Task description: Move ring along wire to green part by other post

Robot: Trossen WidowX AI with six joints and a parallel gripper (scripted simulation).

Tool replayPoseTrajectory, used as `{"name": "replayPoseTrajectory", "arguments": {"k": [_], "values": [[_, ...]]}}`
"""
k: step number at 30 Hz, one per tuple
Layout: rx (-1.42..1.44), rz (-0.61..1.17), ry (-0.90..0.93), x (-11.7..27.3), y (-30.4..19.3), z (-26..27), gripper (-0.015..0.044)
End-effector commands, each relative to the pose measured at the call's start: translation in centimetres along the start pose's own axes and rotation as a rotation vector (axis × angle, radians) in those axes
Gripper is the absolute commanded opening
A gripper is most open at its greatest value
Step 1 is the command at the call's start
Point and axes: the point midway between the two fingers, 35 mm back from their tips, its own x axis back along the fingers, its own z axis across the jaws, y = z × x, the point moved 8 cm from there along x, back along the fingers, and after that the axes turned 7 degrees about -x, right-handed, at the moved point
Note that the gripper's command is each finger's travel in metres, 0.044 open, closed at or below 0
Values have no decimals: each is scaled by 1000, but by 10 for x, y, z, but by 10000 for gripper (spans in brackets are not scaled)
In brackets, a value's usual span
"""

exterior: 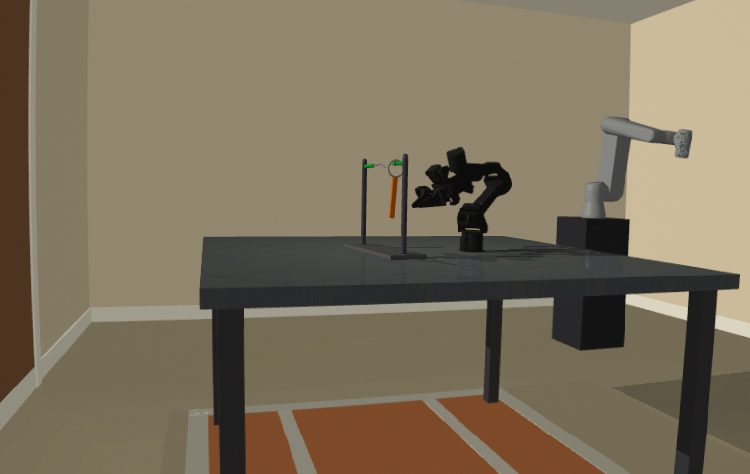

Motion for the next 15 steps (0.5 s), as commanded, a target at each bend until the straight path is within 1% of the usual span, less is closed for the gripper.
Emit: {"name": "replayPoseTrajectory", "arguments": {"k": [1, 8, 10, 15], "values": [[-4, -3, -3, 0, 0, 0, 160], [-4, -3, -3, 0, 0, 0, 160], [-1, 1, 0, 5, 0, 1, 212], [1, -1, 1, 40, 0, -1, 344]]}}
